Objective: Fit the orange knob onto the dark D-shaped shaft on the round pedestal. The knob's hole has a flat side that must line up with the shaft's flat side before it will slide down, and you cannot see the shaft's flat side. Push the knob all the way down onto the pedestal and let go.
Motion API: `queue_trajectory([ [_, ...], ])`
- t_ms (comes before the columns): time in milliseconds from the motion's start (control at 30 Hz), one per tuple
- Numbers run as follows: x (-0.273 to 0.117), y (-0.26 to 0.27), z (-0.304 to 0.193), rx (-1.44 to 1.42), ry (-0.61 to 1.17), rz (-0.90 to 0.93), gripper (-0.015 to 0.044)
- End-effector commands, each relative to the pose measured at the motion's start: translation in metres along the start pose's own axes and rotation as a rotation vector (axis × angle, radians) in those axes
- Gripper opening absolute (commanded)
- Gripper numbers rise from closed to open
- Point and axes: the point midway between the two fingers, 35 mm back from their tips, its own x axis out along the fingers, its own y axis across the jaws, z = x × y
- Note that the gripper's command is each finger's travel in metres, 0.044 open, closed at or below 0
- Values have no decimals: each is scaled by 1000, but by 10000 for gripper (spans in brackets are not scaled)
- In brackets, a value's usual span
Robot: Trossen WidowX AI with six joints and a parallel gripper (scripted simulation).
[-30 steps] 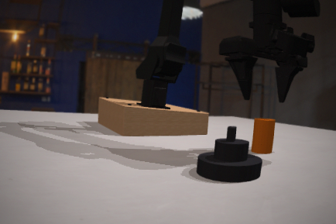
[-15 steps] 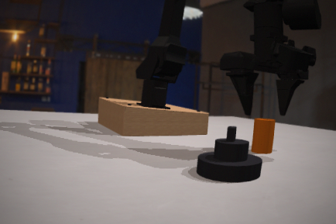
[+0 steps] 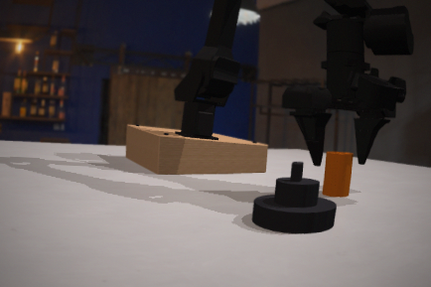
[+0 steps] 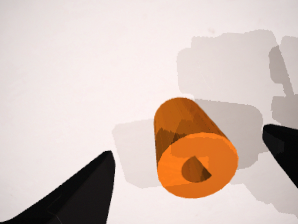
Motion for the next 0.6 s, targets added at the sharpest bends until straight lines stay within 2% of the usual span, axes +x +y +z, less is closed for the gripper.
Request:
queue_trajectory([
  [0,7,0,-2,4,5,1,440],
  [567,34,-1,-4,4,6,1,440],
])
